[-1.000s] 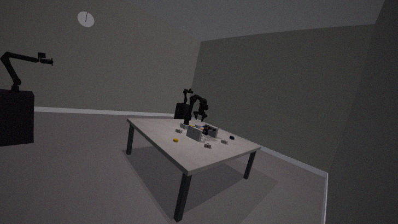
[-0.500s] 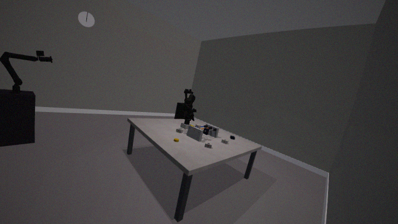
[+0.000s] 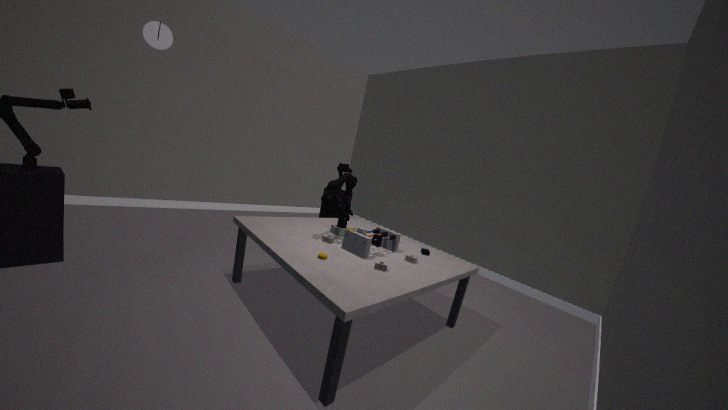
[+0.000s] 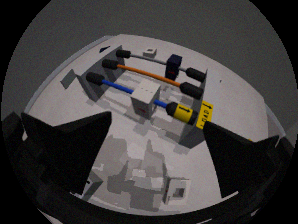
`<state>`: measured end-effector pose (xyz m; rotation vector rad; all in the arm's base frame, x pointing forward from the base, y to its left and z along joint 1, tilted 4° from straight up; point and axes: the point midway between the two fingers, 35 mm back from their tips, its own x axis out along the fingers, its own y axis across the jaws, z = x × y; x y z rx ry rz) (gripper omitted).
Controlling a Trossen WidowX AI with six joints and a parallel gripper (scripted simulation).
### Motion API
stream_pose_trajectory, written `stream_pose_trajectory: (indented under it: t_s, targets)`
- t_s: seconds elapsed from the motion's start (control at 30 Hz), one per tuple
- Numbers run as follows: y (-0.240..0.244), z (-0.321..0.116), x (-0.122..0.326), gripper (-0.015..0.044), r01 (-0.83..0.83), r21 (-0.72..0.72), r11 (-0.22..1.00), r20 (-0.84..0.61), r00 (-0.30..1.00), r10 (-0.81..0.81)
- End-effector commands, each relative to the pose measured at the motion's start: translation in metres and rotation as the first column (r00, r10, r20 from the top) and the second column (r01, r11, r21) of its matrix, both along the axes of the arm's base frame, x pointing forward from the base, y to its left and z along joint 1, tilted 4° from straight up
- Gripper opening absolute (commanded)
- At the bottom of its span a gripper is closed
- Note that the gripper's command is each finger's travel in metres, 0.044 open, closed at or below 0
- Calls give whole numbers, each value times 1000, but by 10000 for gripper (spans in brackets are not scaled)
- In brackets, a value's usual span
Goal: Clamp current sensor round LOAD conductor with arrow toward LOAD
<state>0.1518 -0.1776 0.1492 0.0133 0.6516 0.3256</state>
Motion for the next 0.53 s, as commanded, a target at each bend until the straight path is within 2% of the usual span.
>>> stream_pose_trajectory:
  t_s: [0.0,0.33,0.47,0.5]
  targets:
    - [0,0,0,440,-2,-1,1000,-4,1000,2]
    - [0,-1,1,440,-12,-5,1000,-10,1000,12]
    - [11,-5,17,440,-224,-81,971,-133,968,212]
    - [4,-4,5,440,-77,-26,997,-57,996,76]
